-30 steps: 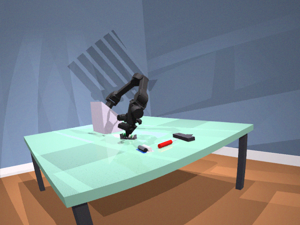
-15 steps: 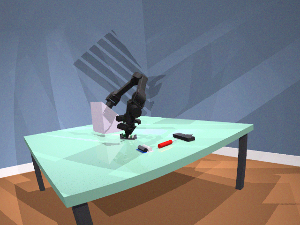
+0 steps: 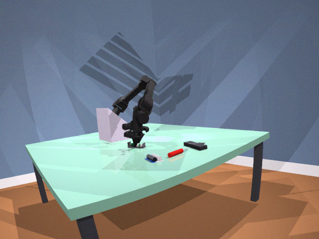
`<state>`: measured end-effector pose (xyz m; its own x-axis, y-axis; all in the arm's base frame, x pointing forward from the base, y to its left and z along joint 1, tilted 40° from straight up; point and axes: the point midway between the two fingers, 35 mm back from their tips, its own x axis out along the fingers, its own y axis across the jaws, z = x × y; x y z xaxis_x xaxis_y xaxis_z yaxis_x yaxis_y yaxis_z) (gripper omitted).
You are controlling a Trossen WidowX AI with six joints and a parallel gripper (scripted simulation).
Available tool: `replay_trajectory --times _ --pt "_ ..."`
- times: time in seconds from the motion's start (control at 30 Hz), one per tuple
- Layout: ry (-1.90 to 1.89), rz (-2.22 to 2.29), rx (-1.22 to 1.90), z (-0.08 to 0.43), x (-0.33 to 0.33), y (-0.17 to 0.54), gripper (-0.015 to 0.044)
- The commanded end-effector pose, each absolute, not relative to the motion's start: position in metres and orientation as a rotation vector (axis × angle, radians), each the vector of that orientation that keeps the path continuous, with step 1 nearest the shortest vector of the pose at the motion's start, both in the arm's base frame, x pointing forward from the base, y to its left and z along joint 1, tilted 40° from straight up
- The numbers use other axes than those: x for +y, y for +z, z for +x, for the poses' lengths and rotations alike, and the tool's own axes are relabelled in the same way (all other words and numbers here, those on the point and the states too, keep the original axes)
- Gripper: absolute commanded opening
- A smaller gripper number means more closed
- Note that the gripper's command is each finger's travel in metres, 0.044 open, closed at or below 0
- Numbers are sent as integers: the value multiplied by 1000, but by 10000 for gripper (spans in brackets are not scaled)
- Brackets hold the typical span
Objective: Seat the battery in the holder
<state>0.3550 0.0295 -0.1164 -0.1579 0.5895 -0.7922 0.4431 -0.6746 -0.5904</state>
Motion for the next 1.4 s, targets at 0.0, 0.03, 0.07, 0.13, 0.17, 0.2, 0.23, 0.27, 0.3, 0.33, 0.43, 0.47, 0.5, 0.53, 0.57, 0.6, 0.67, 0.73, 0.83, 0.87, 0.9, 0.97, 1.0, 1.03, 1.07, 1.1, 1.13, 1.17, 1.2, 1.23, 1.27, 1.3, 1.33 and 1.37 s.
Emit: replay_trajectory --times 0.0,0.03,0.07,0.13,0.17,0.2,0.23,0.27,0.3,0.33,0.43,0.47,0.5,0.53,0.57,0.6,0.67,0.73,0.83,0.87,0.9,0.97,1.0,1.03,1.07,1.1,1.13,1.17,1.2,1.23,1.27,1.3,1.33,1.37 --pt "1924 -1992 -1225 361 33 -112 60" --pt "1924 -1992 -1225 361 33 -112 60" --pt "1924 -1992 -1225 361 33 -112 60" --pt "1924 -1992 -1225 361 33 -112 60" --pt "1924 -1992 -1225 361 33 -112 60" --pt "1924 -1992 -1225 361 33 -112 60" --pt "1924 -1992 -1225 361 33 -112 60" --pt "1924 -1992 -1225 360 33 -112 60" --pt "1924 -1993 -1225 360 33 -113 60" --pt "1924 -1993 -1225 360 33 -113 60" --pt "1924 -1994 -1224 357 32 -114 60" --pt "1924 -1994 -1224 357 32 -114 60" --pt "1924 -1994 -1224 356 31 -114 60" --pt "1925 -1994 -1224 355 31 -115 60" --pt "1925 -1994 -1223 354 31 -115 60" --pt "1925 -1995 -1223 354 31 -115 60" --pt "1926 -1995 -1222 352 30 -116 60" --pt "1927 -1995 -1221 351 30 -117 60" --pt "1928 -1996 -1220 348 29 -117 60" --pt "1928 -1996 -1219 348 29 -118 60" --pt "1928 -1996 -1218 347 29 -118 60" --pt "1928 -1997 -1217 346 29 -118 60" --pt "1928 -1997 -1217 346 29 -118 60" --pt "1928 -1997 -1216 346 29 -118 60" --pt "1928 -1997 -1216 346 29 -118 60" --pt "1928 -1997 -1216 346 29 -118 60" --pt "1928 -1997 -1216 346 29 -118 60" --pt "1928 -1998 -1216 346 29 -118 60" --pt "1928 -1999 -1215 346 29 -118 60" --pt "1928 -2000 -1214 346 29 -118 60" --pt "1928 -2000 -1214 346 29 -118 60" --pt "1928 -2000 -1214 346 29 -118 60" --pt "1928 -2000 -1214 346 29 -118 60" --pt "1928 -2001 -1214 346 29 -118 60"
